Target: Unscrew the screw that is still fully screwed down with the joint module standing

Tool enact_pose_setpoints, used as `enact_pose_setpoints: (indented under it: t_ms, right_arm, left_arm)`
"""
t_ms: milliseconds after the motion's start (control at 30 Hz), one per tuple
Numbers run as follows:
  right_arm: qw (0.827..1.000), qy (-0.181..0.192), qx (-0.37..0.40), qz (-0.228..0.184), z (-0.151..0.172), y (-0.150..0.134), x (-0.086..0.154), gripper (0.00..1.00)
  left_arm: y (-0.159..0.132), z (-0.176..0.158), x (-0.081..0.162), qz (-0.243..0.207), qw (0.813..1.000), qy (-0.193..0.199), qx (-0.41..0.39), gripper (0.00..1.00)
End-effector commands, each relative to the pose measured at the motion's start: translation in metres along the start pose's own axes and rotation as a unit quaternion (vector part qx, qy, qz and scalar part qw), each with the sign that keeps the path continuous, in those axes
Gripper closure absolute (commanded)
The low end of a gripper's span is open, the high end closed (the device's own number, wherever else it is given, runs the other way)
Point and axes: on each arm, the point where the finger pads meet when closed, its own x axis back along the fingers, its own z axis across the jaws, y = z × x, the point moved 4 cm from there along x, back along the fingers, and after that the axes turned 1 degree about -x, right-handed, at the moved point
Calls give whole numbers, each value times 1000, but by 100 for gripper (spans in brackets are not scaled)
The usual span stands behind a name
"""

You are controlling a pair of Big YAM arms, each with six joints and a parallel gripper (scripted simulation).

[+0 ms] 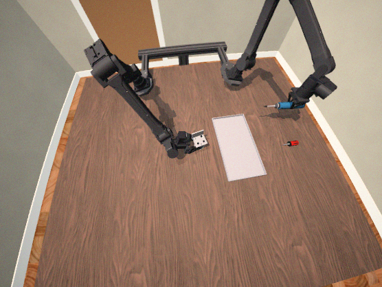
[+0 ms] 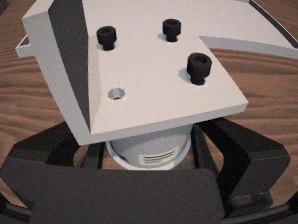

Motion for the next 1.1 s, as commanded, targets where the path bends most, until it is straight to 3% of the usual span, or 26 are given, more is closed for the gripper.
enact_pose_setpoints:
  t_ms: [0, 33, 67, 200, 267, 300, 500, 600, 633, 767, 867, 1067]
  right_arm:
    - [1000, -7, 12, -5, -11, 9, 0, 41]
    - [1000, -7, 12, -5, -11, 9, 0, 41]
    - [1000, -7, 12, -5, -11, 9, 0, 41]
    - [1000, -7, 12, -5, -11, 9, 0, 41]
    - [1000, -7, 12, -5, -11, 9, 0, 41]
    - [1000, -7, 12, -5, -11, 9, 0, 41]
    - [1000, -7, 12, -5, -11, 9, 0, 41]
    - [1000, -7, 12, -5, -11, 9, 0, 41]
    - [1000, -7, 12, -5, -11, 9, 0, 41]
    - [1000, -7, 12, -5, -11, 9, 0, 41]
    - [1000, -7, 12, -5, -11, 9, 0, 41]
    - [1000, -7, 12, -5, -11, 9, 0, 41]
  left_arm:
    - [5, -4, 1, -7, 1000, -14, -2, 58]
    - [6, -3, -5, -5, 1000, -10, -1, 58]
    - [9, -11, 8, -11, 1000, -21, 2, 58]
    - [16, -14, 16, -20, 999, -35, 3, 58]
    - [5, -3, -13, -3, 1000, -6, -1, 58]
    - [5, -3, -15, -3, 1000, -6, -1, 58]
    - [10, -4, -11, -14, 1000, -24, 3, 58]
    - [5, -4, -32, -4, 1000, -8, -2, 58]
    - [9, -11, -18, -11, 1000, -20, 2, 58]
    - [9, -11, -18, -11, 1000, -20, 2, 58]
    - [4, -3, -40, -2, 1000, -7, -3, 58]
    - [11, -12, -36, -14, 1000, -25, -1, 58]
